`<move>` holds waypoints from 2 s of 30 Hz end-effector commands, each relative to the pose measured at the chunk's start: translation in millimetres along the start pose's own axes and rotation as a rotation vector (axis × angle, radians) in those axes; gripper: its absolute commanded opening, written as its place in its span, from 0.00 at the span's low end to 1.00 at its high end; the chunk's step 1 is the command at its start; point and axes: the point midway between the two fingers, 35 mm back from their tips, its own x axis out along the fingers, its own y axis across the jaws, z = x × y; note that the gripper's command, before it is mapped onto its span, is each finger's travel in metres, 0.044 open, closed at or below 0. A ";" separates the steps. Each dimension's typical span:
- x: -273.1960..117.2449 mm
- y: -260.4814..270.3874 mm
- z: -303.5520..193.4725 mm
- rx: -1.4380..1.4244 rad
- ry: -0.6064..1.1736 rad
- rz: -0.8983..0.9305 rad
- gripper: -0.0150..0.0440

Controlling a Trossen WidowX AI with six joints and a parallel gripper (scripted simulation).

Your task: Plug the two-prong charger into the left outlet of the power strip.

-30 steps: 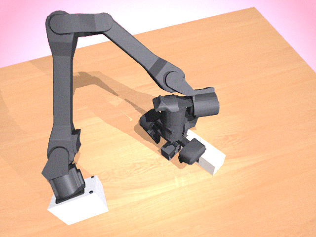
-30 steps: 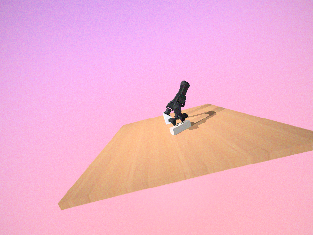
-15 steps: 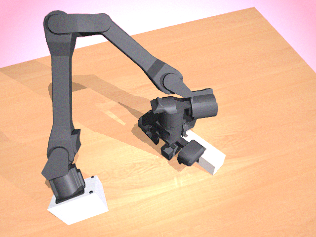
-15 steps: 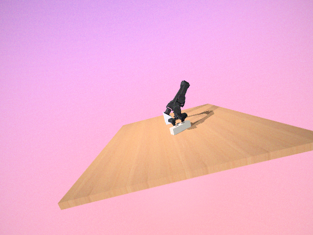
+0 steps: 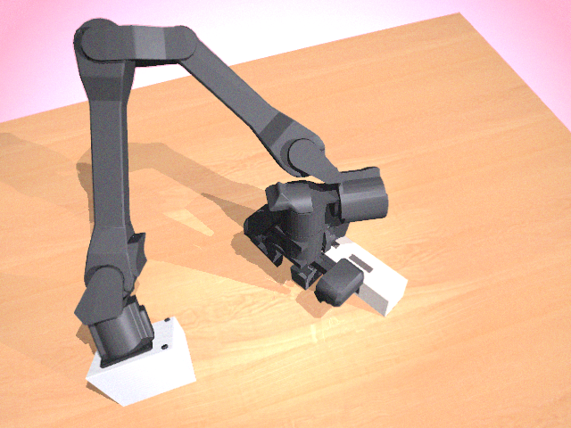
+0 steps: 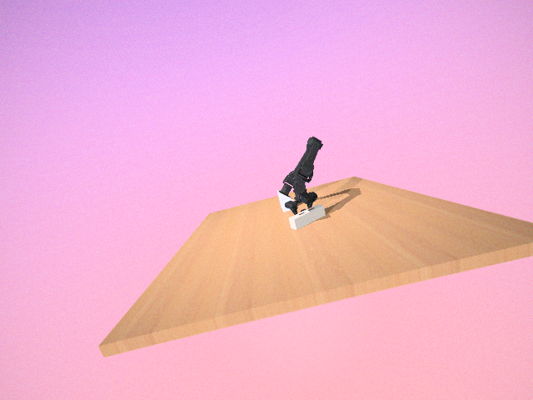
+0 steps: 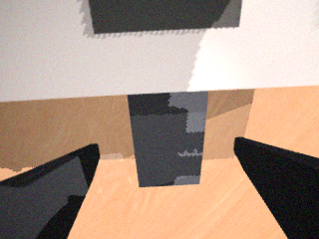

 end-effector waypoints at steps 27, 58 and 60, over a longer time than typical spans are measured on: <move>2.6 -0.9 -38.8 -0.008 -0.013 -0.004 1.00; -77.2 -0.4 -33.6 -0.008 -0.626 -0.002 1.00; -77.2 -0.4 -33.6 -0.008 -0.626 -0.002 1.00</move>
